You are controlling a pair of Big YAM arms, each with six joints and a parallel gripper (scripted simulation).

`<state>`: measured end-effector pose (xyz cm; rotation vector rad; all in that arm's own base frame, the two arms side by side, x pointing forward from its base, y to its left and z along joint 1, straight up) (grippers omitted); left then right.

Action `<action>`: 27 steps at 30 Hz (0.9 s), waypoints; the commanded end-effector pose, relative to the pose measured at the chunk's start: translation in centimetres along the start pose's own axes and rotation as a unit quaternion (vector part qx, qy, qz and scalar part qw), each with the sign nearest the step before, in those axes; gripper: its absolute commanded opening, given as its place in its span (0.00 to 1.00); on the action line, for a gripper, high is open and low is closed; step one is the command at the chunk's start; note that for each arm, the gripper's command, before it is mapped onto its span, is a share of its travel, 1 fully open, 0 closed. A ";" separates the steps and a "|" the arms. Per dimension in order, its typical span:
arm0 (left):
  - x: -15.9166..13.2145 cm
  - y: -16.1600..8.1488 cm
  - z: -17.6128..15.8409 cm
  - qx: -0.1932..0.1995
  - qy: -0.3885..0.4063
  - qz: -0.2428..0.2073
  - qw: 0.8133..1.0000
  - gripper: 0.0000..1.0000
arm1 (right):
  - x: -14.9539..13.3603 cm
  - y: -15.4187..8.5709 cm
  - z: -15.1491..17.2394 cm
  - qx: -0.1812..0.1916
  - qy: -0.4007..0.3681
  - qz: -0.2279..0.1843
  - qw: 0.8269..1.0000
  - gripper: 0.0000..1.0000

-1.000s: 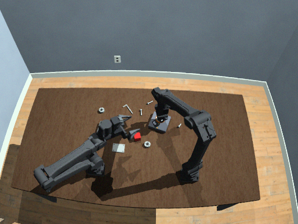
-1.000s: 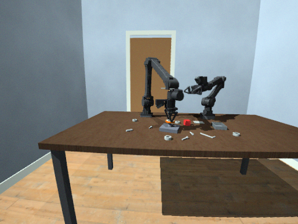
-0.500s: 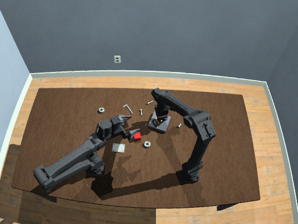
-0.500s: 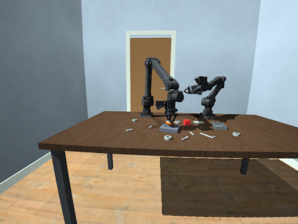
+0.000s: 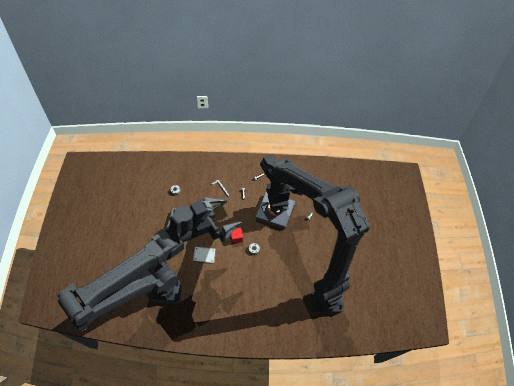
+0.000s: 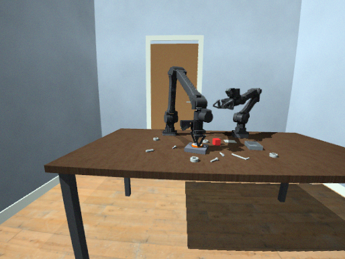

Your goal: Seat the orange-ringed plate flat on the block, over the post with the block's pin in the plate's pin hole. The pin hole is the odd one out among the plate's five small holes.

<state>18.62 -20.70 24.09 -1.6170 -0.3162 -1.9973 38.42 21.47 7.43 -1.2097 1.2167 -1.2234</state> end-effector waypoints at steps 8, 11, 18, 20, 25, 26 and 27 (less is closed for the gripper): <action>0.9 0.2 0.4 0.004 0.004 -0.009 1.000 1.00 | 0.3 3.3 -1.3 -0.029 -0.003 -0.017 0.999 0.59; 0.9 0.2 0.4 0.004 0.004 -0.009 1.000 1.00 | 0.5 3.3 -1.6 -0.037 -0.004 -0.022 0.999 0.59; 0.9 0.2 0.4 0.004 0.004 -0.009 1.000 1.00 | 0.7 3.3 -1.9 -0.045 -0.004 -0.027 0.999 0.59; 0.9 0.2 0.4 0.004 0.004 -0.009 1.000 1.00 | 0.7 3.3 -1.9 -0.045 -0.004 -0.027 0.999 0.59; 0.9 0.2 0.4 0.004 0.004 -0.009 1.000 1.00 | -0.2 -0.4 0.3 0.004 -0.003 0.002 1.000 0.59; 0.9 0.2 0.4 0.004 0.004 -0.009 1.000 1.00 | -0.2 -0.4 0.3 0.004 -0.003 0.002 1.000 0.59; 0.9 0.2 0.4 0.004 0.004 -0.009 1.000 1.00 | -0.2 -0.4 0.3 0.004 -0.003 0.002 1.000 0.59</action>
Point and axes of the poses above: on each arm, the point where the finger pads meet when closed, its own y axis out along the fingers, its own z axis across the jaws, x = y × z, the point moved 5 cm from there along -y, back along the fingers, and after that the axes turned 15 degrees about y, right-handed, at the moved point
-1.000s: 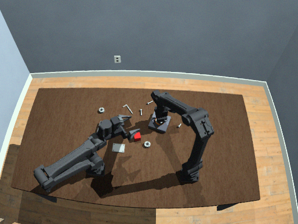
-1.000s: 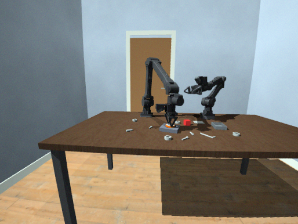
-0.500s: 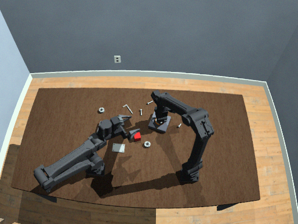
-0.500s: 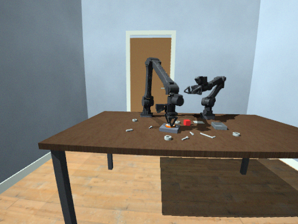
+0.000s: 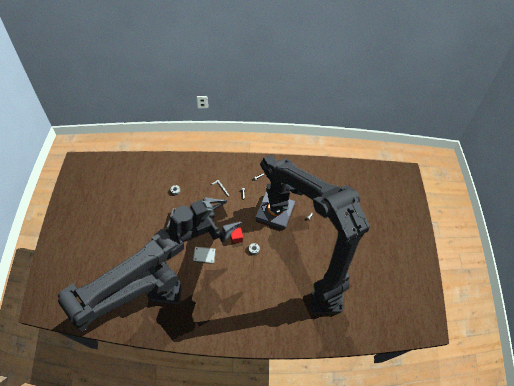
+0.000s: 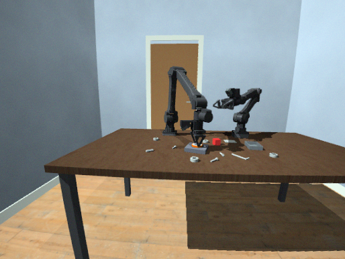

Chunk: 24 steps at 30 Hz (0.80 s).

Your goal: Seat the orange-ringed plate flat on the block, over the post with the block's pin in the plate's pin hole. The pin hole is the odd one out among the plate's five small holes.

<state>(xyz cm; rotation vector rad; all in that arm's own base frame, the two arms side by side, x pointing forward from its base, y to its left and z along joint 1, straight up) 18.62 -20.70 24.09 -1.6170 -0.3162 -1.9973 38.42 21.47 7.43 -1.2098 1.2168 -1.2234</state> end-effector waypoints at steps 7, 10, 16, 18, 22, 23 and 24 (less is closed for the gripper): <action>0.9 0.2 0.4 0.004 0.004 -0.009 1.000 1.00 | -0.1 -0.3 0.2 0.003 0.000 0.002 1.000 0.70; 0.9 0.2 0.4 0.004 0.004 -0.009 1.000 1.00 | -0.1 -0.3 0.2 0.003 0.000 0.002 1.000 1.00; 0.9 0.2 0.4 0.004 0.004 -0.009 1.000 1.00 | -0.6 -2.3 -0.4 0.017 0.000 0.010 1.000 1.00; 0.9 0.2 0.4 0.004 0.004 -0.009 1.000 1.00 | -0.6 -2.7 -0.4 0.021 0.000 0.013 1.000 1.00; 0.9 0.2 0.4 0.004 0.004 -0.009 1.000 1.00 | -0.7 -3.1 -0.5 0.024 0.000 0.015 1.000 1.00; 0.9 0.2 0.4 0.004 0.004 -0.009 1.000 1.00 | -0.7 -3.3 -0.5 0.025 0.000 0.016 1.000 1.00; 0.9 0.2 0.4 0.004 0.004 -0.009 1.000 1.00 | -0.7 -3.4 -0.6 0.026 0.000 0.016 1.000 1.00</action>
Point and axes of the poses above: on each arm, the point where the finger pads meet when closed, its own y axis out along the fingers, its own z axis across the jaws, x = y × z, the point moved 5 cm from there along -y, back along the fingers, and after that the axes turned 15 degrees about y, right-handed, at the moved point
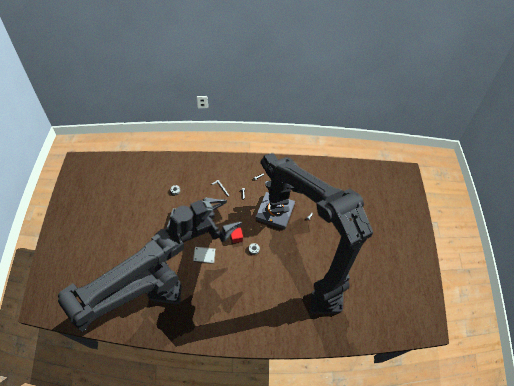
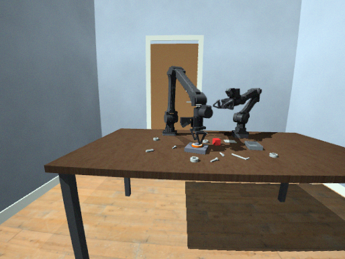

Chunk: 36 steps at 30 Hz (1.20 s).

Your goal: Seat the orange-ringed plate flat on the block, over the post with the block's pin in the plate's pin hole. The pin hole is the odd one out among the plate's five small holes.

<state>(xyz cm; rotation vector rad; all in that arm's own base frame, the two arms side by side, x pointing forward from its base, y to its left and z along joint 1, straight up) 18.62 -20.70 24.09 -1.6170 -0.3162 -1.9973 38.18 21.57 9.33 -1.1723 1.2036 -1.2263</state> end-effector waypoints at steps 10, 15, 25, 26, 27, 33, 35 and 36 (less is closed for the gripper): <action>0.9 0.2 0.4 0.004 0.004 -0.009 1.000 1.00 | -0.9 -2.7 1.5 0.005 -0.002 0.004 1.000 1.00; 0.9 0.2 0.4 0.004 0.004 -0.009 1.000 1.00 | -1.2 -6.3 1.8 0.022 -0.002 0.013 1.000 1.00; 0.9 0.2 0.4 0.004 0.004 -0.009 1.000 1.00 | 0.3 -3.9 0.8 -0.018 -0.001 -0.010 1.000 1.00; 0.9 0.2 0.4 0.004 0.004 -0.009 1.000 1.00 | 0.4 -3.8 0.7 -0.019 0.000 -0.011 1.000 1.00; 0.9 0.2 0.4 0.004 0.004 -0.009 1.000 1.00 | 0.4 -3.8 0.7 -0.019 0.000 -0.011 1.000 1.00; 0.9 0.2 0.4 0.004 0.004 -0.009 1.000 1.00 | -0.2 -3.8 -0.4 -0.008 -0.070 -0.010 0.997 1.00; 0.9 0.2 0.4 0.004 0.004 -0.009 1.000 1.00 | -0.3 -4.6 -0.6 0.015 -0.121 -0.011 0.993 1.00; 0.9 0.2 0.4 0.004 0.004 -0.009 1.000 1.00 | -0.3 -4.6 -0.7 0.025 -0.147 -0.016 0.989 1.00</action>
Point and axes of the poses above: on each arm, the point where the finger pads meet when closed, its own y axis out along the fingers, its own z axis across the jaws, x = y × z, the point moved 5 cm from there along -y, back along the fingers, and after that the axes turned 15 degrees about y, right-handed, at the moved point
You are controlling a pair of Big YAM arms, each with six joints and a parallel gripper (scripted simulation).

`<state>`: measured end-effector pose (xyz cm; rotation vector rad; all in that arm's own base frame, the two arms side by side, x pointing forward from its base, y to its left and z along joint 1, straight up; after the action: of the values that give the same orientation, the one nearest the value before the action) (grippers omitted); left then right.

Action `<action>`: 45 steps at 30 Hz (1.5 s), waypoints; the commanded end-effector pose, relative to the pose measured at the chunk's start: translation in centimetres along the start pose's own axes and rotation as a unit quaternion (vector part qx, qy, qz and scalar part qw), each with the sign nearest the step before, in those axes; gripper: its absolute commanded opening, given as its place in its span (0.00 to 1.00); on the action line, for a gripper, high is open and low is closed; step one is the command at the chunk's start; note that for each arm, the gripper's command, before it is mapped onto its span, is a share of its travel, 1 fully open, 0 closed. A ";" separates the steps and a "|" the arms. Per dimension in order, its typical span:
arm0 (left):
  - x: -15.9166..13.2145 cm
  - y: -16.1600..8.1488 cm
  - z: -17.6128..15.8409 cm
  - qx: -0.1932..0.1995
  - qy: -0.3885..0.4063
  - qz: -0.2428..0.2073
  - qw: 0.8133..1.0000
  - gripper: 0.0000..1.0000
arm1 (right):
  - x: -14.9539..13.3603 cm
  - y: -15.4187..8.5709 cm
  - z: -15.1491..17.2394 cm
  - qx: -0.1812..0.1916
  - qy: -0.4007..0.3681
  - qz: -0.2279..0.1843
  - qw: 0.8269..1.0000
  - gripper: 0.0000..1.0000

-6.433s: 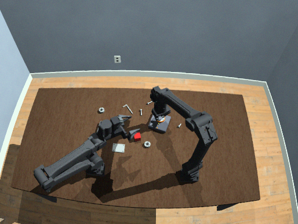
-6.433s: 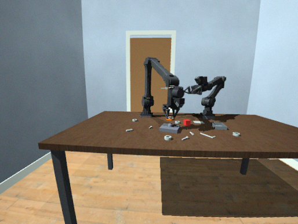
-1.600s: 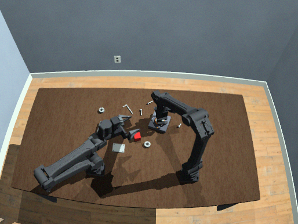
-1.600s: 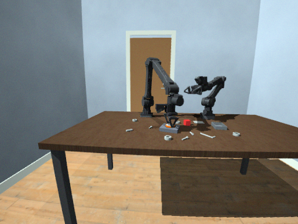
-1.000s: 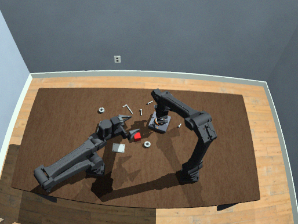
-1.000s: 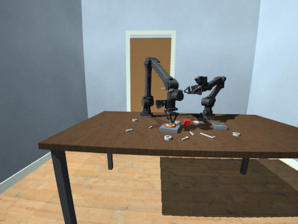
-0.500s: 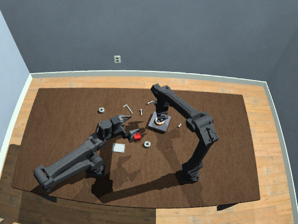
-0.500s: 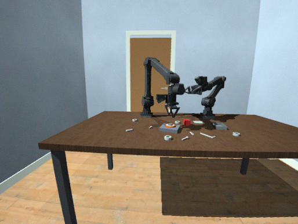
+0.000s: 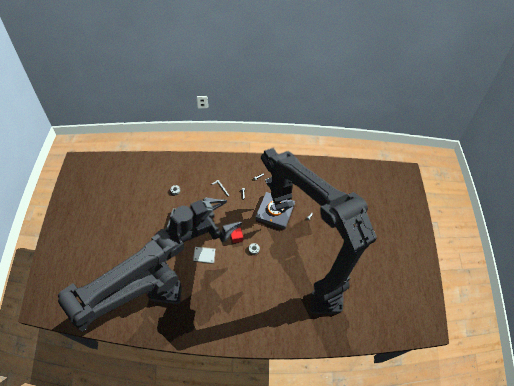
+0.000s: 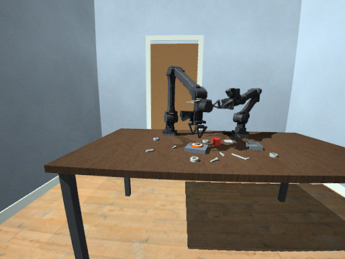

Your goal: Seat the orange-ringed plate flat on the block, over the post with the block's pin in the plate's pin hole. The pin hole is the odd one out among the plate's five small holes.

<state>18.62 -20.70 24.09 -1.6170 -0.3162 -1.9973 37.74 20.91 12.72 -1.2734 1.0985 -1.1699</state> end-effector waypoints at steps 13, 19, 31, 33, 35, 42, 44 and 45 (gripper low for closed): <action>0.9 0.2 0.4 0.004 0.004 -0.009 1.000 1.00 | -0.5 -1.2 -1.0 0.116 -0.306 -0.036 0.944 1.00; 0.9 0.2 0.4 0.004 0.004 -0.009 1.000 1.00 | -0.6 -1.2 -1.7 0.165 -0.428 -0.064 0.886 1.00; 0.9 0.2 0.4 0.004 0.004 -0.009 1.000 1.00 | 0.6 -1.0 -2.1 0.224 -0.584 -0.103 0.774 1.00; 0.9 0.2 0.4 0.004 0.004 -0.009 1.000 1.00 | 0.8 -0.9 -2.2 0.238 -0.618 -0.111 0.741 1.00; 0.9 0.2 0.4 0.004 0.004 -0.009 1.000 1.00 | 1.0 -0.9 -2.3 0.248 -0.648 -0.118 0.711 1.00; 0.9 0.2 0.4 0.004 0.004 -0.009 1.000 1.00 | 1.1 -1.7 -1.8 0.291 -0.711 -0.135 0.626 1.00; 0.9 0.2 0.4 0.004 0.004 -0.009 1.000 1.00 | 1.1 -1.7 -1.8 0.293 -0.714 -0.134 0.622 1.00; 0.9 0.2 0.4 0.004 0.004 -0.009 1.000 1.00 | 1.1 -1.7 -1.8 0.293 -0.714 -0.134 0.622 1.00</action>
<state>18.62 -20.70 24.09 -1.6170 -0.3162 -1.9973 35.03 19.73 12.86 -1.3152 -0.5473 -0.3028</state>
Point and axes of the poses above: on each arm, the point where the finger pads meet when closed, its own y axis out along the fingers, its own z axis across the jaws, x = y × z, the point moved 5 cm from there along -y, back along the fingers, and after that the axes turned 15 degrees about y, right-handed, at the moved point
